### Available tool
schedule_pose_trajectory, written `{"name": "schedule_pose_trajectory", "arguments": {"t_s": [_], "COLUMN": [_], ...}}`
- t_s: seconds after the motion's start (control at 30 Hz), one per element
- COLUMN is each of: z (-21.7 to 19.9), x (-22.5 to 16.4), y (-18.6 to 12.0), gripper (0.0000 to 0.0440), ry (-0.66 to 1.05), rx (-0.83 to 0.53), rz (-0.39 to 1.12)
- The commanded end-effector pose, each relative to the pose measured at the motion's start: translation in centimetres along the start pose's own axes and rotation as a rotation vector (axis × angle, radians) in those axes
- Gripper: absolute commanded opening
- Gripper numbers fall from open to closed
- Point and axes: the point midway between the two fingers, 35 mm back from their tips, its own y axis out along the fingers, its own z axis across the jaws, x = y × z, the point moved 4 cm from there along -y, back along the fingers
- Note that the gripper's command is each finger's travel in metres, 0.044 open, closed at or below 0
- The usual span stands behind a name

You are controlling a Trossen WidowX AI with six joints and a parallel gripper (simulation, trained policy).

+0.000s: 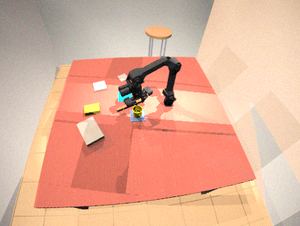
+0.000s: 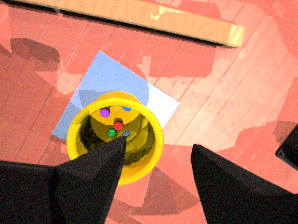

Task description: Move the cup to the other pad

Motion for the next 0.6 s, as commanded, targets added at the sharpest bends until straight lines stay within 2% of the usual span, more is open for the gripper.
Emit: {"name": "schedule_pose_trajectory", "arguments": {"t_s": [0.0,0.57], "z": [0.0,0.1], "x": [-0.1,-0.7], "y": [1.0,5.4], "gripper": [0.0196,0.0197], "ry": [0.003,-0.045], "rx": [-0.022,-0.063], "rz": [-0.005,-0.017]}}
